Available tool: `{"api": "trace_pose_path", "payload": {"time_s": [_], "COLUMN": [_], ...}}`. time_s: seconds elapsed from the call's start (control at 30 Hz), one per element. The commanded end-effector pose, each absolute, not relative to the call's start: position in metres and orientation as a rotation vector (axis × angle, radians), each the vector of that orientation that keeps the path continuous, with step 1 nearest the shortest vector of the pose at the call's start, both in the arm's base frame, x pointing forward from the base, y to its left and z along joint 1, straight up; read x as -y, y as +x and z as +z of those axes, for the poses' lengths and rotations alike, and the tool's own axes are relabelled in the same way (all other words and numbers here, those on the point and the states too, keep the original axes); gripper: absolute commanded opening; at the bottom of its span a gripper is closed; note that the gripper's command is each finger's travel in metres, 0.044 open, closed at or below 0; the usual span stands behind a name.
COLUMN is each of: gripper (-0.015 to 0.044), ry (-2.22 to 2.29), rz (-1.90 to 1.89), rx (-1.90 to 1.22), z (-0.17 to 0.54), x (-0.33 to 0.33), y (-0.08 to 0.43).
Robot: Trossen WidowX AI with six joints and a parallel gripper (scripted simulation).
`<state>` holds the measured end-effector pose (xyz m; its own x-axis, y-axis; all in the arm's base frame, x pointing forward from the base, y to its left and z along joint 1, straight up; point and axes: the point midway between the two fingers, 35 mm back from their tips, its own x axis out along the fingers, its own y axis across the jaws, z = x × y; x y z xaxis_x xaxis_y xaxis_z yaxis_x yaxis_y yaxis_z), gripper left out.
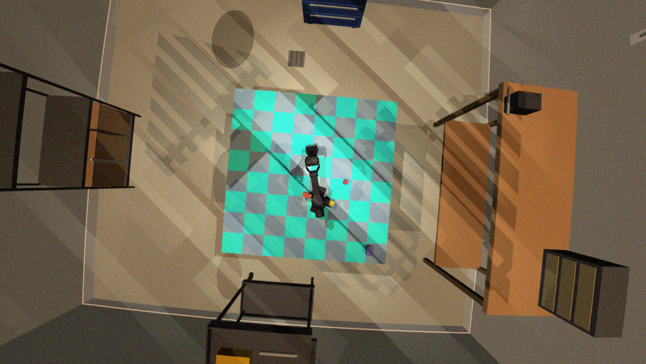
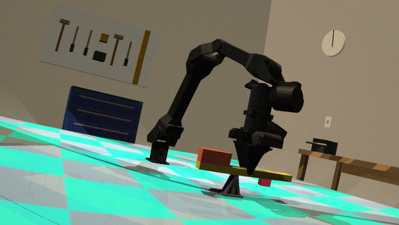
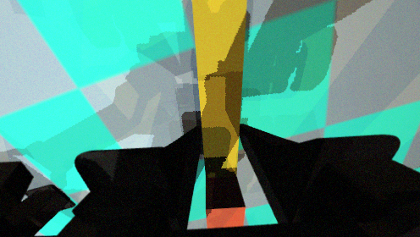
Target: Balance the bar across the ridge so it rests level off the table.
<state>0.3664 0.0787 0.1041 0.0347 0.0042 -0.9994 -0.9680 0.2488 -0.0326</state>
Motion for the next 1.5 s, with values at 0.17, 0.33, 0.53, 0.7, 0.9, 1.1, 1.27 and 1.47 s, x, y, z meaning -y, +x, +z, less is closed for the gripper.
{"api": "trace_pose_path", "payload": {"time_s": [0.17, 0.33, 0.53, 0.7, 0.9, 1.1, 1.27, 1.47], "gripper": [0.0211, 0.0342, 0.044, 0.044, 0.044, 0.044, 0.044, 0.044], "ry": [-1.032, -1.032, -1.032, -1.034, -1.036, -1.036, -1.036, -1.036], "rz": [1.002, 1.002, 1.002, 0.999, 0.994, 0.994, 0.994, 0.994], "rx": [-1.287, -1.287, -1.287, -1.28, -1.27, -1.27, -1.27, -1.27], "z": [0.104, 0.104, 0.104, 0.143, 0.202, 0.204, 0.204, 0.204], "x": [-0.079, -0.079, -0.079, -0.079, -0.078, -0.078, -0.078, -0.078], "y": [0.366, 0.366, 0.366, 0.369, 0.363, 0.362, 0.362, 0.362]}}
